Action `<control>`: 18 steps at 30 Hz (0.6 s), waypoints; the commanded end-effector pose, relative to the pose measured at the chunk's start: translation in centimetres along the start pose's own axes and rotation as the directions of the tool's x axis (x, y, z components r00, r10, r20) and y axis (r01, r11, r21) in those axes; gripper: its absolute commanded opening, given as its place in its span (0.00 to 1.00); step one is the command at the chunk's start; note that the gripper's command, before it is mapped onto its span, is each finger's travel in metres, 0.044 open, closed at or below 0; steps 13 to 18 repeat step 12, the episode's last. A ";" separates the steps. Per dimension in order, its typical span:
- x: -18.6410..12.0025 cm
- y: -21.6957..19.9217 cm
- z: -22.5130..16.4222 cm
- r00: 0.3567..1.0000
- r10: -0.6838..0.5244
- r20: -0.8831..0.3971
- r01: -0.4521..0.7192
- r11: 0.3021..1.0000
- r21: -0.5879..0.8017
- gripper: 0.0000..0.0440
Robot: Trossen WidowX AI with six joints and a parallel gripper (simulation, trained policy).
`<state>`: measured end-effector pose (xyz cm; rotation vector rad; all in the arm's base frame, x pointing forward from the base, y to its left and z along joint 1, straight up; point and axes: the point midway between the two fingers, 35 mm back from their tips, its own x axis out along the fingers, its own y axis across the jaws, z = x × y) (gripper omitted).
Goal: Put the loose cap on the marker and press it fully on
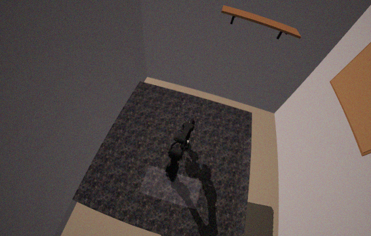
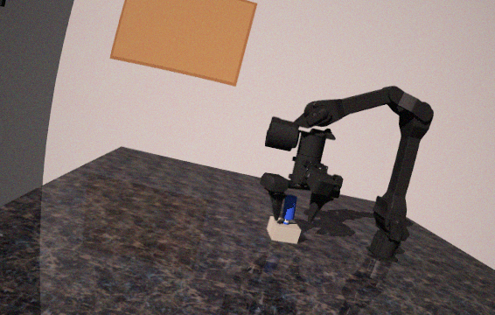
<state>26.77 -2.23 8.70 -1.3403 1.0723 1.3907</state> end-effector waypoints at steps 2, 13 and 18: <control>-2.0 -0.5 0.1 0.998 -0.054 -0.012 0.054 0.998 -0.014 1.00; -5.3 -0.9 0.0 0.993 -0.118 -0.028 0.116 0.992 -0.048 1.00; -5.3 -0.9 0.0 0.993 -0.118 -0.028 0.116 0.992 -0.048 1.00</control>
